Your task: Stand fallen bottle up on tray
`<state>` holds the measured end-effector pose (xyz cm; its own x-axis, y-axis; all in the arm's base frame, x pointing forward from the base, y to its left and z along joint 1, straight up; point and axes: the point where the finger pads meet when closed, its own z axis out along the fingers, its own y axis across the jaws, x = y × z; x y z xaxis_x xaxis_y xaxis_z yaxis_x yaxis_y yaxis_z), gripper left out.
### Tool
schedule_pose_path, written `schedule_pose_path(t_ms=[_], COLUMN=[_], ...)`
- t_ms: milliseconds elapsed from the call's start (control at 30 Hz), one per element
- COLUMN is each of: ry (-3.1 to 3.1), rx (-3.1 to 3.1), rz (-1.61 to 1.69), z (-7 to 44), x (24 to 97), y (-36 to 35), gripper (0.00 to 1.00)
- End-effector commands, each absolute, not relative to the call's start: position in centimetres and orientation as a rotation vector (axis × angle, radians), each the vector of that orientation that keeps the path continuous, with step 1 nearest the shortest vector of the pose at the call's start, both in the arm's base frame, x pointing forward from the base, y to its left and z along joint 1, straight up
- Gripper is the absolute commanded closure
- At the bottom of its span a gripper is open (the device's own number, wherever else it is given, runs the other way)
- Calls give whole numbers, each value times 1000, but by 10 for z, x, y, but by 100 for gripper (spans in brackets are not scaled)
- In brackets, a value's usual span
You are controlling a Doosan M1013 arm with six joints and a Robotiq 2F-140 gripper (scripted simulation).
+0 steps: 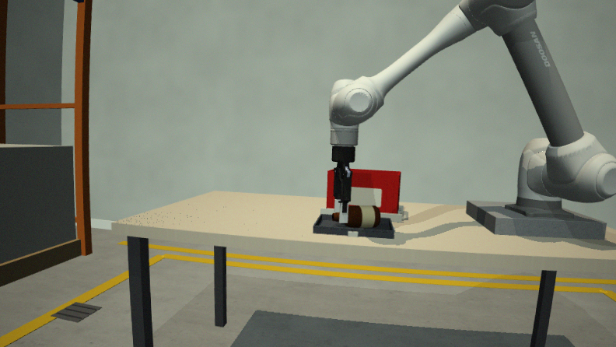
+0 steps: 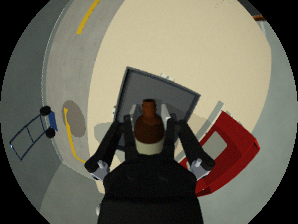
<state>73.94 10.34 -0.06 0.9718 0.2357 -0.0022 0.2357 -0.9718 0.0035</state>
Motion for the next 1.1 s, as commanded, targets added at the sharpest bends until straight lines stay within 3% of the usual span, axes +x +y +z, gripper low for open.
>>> schedule_pose_path(t_ms=[0, 233, 267, 1067], ry=[373, 373, 373, 373], rx=[3116, 3116, 3116, 3116], rz=[-3, -3, -3, -3], z=[0, 0, 0, 0], x=[739, 739, 739, 739], y=[103, 103, 103, 103], gripper=[56, 56, 90, 90])
